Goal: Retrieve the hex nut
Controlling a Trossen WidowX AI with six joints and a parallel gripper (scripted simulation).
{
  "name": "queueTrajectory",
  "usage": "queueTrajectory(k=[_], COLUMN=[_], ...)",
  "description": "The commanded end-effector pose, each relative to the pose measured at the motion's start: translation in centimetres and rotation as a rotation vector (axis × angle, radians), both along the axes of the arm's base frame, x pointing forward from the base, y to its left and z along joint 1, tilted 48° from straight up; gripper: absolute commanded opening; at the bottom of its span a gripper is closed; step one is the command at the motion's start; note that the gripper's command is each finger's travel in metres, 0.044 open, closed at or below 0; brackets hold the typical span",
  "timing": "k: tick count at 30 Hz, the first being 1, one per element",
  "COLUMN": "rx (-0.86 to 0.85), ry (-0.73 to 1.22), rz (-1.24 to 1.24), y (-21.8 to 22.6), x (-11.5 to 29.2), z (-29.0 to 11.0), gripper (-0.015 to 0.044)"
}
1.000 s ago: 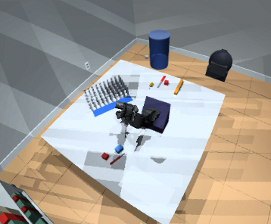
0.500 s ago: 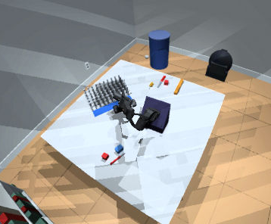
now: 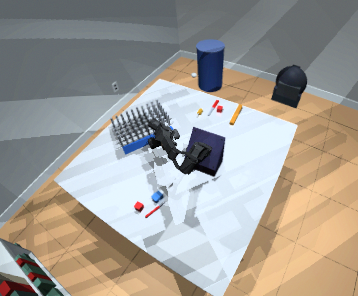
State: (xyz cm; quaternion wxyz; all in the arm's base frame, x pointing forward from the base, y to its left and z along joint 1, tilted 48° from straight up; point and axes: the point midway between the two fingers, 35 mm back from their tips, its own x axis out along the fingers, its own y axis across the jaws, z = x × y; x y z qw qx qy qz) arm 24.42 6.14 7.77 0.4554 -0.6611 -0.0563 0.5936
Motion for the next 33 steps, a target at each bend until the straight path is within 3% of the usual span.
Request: queueTrajectory(k=[1,33], rx=[-0.035,-0.291], ry=[-0.006,-0.147], rz=[0.026,0.317], y=[0.7,8.5], x=[-0.2,-3.7], z=[0.2,2.7], gripper=[0.0000,0.0000])
